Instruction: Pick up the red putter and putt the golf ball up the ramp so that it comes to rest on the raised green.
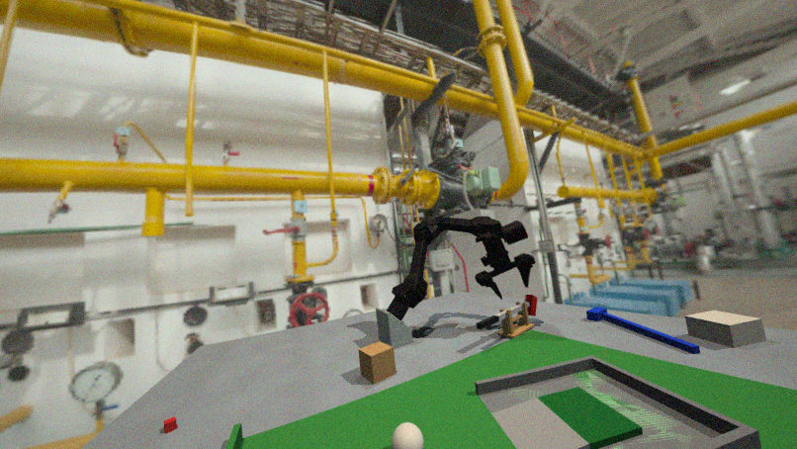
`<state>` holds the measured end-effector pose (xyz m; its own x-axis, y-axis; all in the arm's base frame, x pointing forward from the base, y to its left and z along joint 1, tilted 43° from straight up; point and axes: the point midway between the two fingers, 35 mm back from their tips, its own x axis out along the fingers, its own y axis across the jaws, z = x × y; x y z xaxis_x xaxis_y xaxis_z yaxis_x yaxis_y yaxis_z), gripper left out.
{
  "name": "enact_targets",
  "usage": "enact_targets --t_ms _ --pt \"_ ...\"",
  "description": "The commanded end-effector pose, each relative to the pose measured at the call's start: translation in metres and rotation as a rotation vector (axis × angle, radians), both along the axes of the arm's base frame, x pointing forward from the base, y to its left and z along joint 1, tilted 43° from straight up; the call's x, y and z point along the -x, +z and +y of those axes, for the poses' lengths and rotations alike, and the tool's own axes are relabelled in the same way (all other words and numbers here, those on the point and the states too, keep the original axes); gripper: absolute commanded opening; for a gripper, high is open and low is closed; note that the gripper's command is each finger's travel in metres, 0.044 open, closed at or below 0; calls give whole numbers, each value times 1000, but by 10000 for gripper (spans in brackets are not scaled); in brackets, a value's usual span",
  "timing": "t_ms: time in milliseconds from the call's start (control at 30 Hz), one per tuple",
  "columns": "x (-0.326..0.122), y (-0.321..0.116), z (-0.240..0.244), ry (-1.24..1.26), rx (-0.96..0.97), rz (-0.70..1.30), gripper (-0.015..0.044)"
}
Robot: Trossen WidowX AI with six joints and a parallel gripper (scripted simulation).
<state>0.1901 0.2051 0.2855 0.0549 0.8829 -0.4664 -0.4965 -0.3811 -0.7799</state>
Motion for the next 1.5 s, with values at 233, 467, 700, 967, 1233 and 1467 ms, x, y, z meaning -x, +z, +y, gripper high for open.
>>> enact_targets --t_ms 233,467,700,967,1233,1467 --pt "-48 -115 -110 -362 79 706 440" --pt "-47 -128 -131 -421 41 847 440" --pt "-48 -130 -129 -422 41 847 440" --pt "-48 -145 -115 -421 40 847 440" --pt "-48 -161 -100 -421 40 847 440" --pt "-49 -164 -97 -421 40 847 440"
